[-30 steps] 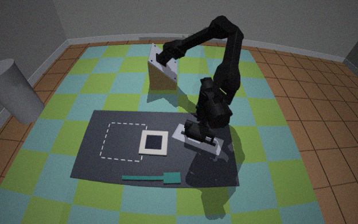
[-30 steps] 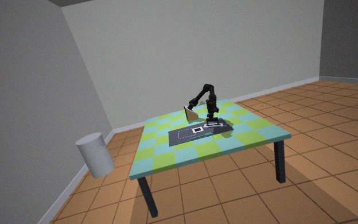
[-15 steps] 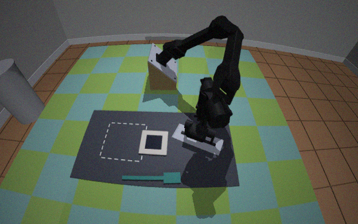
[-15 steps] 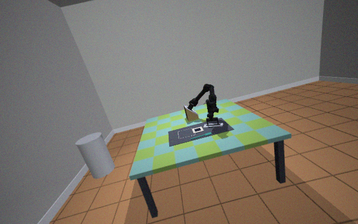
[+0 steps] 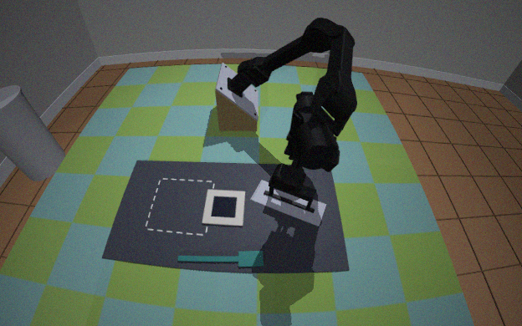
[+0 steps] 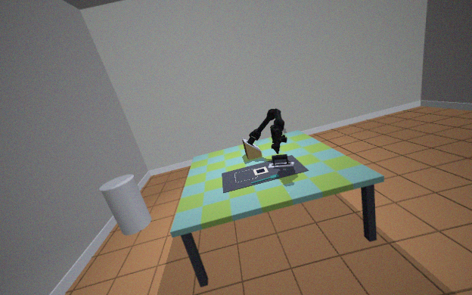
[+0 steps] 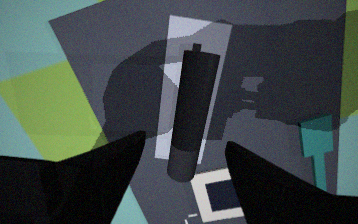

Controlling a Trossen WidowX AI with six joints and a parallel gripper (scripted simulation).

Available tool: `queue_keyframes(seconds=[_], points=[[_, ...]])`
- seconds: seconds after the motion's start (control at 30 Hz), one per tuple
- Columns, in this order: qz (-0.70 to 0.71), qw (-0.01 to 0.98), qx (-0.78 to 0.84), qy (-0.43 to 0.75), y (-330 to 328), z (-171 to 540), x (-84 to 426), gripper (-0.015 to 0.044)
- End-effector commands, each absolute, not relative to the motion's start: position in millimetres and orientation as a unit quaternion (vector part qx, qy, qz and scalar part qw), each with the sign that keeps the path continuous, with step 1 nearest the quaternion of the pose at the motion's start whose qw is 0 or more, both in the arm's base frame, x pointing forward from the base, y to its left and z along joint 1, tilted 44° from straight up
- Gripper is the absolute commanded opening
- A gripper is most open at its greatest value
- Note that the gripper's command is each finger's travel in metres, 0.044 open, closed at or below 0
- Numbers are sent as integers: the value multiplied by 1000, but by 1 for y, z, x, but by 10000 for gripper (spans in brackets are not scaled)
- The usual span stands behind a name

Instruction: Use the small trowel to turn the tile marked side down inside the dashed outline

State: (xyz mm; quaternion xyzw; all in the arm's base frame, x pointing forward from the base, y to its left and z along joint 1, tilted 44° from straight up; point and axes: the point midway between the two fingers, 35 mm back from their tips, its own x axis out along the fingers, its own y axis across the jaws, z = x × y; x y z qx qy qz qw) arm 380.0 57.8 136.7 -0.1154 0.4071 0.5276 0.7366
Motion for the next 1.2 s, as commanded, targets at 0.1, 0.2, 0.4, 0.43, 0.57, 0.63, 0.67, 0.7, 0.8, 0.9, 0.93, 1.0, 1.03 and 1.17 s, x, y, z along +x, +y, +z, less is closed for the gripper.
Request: queue_keyframes(seconds=[0.1,0.2,0.4,0.43,0.57,0.63,0.67,0.7,0.8,0.9,0.93,1.0,1.03,1.17], points=[[514,741,-133,412,55,138,379,300],[488,745,-163,424,62,130,375,300],[427,763,-215,435,73,116,368,300],[416,767,-223,435,74,115,367,300],[369,785,-249,431,79,109,364,300],[345,796,-260,425,82,108,362,300],[332,801,-264,421,83,107,361,300],[319,807,-268,417,84,107,360,300],[280,827,-277,401,85,106,357,300],[241,847,-280,382,87,107,353,300],[228,854,-280,374,88,108,351,300],[203,868,-277,359,89,109,347,300],[191,875,-275,351,90,110,345,300],[163,891,-266,330,91,111,339,300]])
